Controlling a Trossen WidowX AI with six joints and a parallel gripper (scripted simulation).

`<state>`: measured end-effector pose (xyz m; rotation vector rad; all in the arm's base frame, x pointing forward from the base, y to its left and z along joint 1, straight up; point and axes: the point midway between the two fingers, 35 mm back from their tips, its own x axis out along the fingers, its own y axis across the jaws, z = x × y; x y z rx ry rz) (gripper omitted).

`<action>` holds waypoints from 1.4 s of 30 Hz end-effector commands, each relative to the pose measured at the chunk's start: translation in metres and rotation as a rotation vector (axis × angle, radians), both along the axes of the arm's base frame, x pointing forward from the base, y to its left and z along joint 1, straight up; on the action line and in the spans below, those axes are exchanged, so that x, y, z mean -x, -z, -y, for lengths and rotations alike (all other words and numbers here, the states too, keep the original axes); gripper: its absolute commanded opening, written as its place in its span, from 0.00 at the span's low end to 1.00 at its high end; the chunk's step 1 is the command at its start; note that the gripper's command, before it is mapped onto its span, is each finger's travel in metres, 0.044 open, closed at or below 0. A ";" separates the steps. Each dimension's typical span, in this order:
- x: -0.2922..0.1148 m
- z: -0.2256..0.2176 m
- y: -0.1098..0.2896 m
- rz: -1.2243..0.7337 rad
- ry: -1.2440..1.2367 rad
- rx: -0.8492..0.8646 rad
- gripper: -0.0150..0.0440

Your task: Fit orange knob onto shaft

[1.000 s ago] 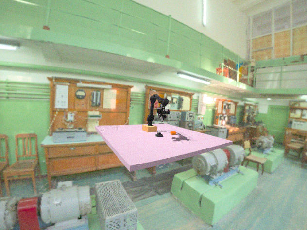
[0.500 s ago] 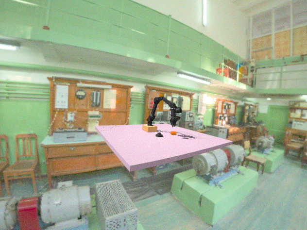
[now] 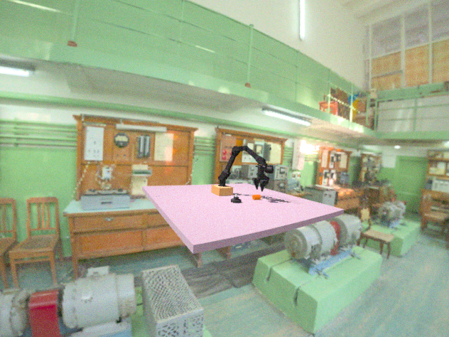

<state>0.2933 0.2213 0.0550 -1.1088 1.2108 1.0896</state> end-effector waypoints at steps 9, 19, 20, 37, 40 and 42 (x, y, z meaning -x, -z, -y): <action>0.005 -0.001 0.028 -0.021 -0.005 0.005 1.00; 0.005 -0.001 0.044 -0.022 -0.006 0.005 1.00; 0.005 -0.001 0.046 -0.022 -0.006 0.005 1.00; 0.005 0.000 0.069 -0.020 -0.004 0.005 0.96; 0.005 0.000 0.069 -0.020 -0.004 0.005 0.82; 0.005 0.000 0.069 -0.020 -0.004 0.005 0.73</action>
